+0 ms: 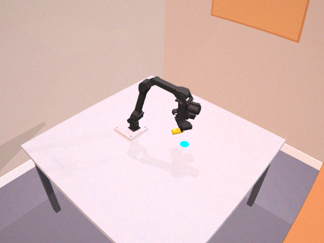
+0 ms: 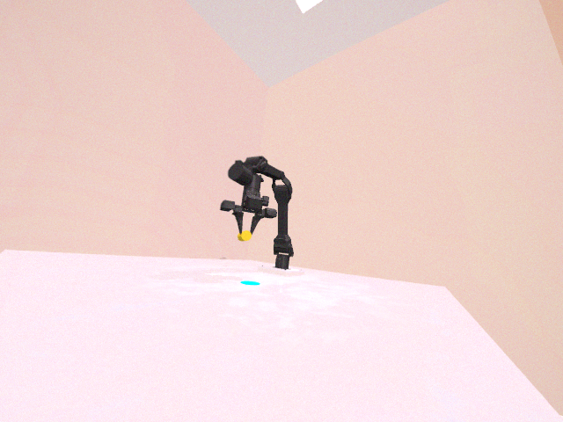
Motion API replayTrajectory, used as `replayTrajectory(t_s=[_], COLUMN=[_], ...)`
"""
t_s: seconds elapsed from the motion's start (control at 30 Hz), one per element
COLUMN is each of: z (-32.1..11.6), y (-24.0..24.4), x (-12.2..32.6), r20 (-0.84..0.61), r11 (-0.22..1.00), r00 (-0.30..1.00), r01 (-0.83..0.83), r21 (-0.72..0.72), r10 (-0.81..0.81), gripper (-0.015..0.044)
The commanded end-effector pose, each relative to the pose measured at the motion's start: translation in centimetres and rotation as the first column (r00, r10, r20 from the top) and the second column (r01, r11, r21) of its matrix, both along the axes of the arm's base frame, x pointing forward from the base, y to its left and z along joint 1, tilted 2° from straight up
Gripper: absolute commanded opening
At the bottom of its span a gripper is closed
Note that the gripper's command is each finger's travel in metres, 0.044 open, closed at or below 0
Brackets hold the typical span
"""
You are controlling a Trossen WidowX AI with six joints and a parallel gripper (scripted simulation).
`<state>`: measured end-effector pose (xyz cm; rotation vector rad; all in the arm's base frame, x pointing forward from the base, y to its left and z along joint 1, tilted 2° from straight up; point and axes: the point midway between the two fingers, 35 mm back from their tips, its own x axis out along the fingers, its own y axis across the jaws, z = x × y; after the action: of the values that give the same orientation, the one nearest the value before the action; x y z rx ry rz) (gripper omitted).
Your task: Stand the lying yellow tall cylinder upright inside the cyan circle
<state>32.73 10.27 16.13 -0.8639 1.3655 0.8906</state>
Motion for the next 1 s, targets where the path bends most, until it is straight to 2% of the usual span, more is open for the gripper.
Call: replayTrajectory(t_s=[0.0, 0.43, 0.97], z=[0.0, 0.1, -1.0], y=[1.4, 4.9, 5.5], x=[0.0, -0.1, 1.1], r20=[-0.003, 0.001, 0.045], r11=[0.999, 0.991, 0.991], r00=[0.999, 0.991, 0.996], r01=[-0.042, -0.137, -0.082], r21=[0.004, 0.007, 0.102], r10=[0.042, 0.137, 0.078], gripper=[0.0105, 0.0105, 0.0105])
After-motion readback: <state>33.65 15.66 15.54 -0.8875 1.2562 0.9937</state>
